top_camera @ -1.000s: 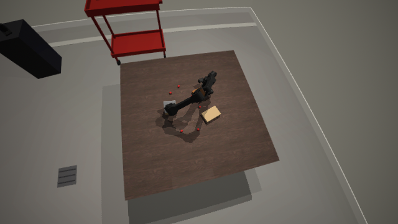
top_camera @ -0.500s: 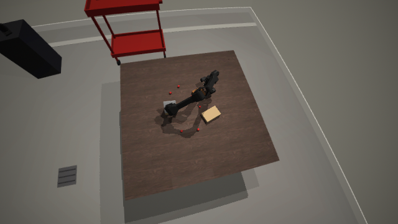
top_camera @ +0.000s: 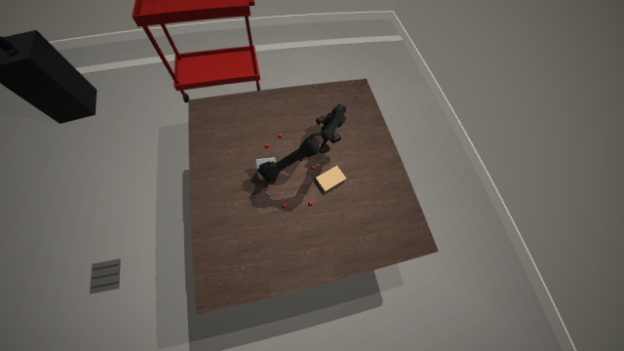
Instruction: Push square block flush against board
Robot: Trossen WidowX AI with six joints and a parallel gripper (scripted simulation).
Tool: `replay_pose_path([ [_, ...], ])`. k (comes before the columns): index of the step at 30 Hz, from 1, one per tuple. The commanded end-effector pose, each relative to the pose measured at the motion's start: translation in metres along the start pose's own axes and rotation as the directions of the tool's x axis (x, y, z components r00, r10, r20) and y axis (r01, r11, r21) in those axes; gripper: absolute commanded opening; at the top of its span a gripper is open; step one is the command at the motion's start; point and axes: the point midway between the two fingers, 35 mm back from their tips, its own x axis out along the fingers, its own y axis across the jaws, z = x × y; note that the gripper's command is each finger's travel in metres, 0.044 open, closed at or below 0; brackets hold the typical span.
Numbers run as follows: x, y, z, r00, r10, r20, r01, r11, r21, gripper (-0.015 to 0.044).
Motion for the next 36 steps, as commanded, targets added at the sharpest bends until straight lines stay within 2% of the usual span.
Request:
replay_pose_path([
  [1,-0.018,0.000,0.000,1.000,0.004,0.006,-0.004,1.000,0.006,0.0000],
  [5,-0.017,-0.011,0.004,1.000,0.003,0.022,-0.003,1.000,0.000,0.0000],
  [12,-0.021,-0.119,0.007,1.000,0.010,0.021,-0.010,1.000,-0.004,0.0000],
  [20,-0.017,-0.238,-0.021,1.000,-0.007,0.003,0.007,1.000,-0.002,0.0000],
  [28,-0.015,-0.244,-0.023,1.000,-0.008,0.002,0.008,1.000,-0.003,0.0000],
  [33,0.036,-0.245,-0.023,1.000,-0.011,0.001,0.011,1.000,-0.002,0.0000],
  [36,0.038,-0.245,-0.023,1.000,-0.011,0.001,0.011,1.000,-0.002,0.0000],
])
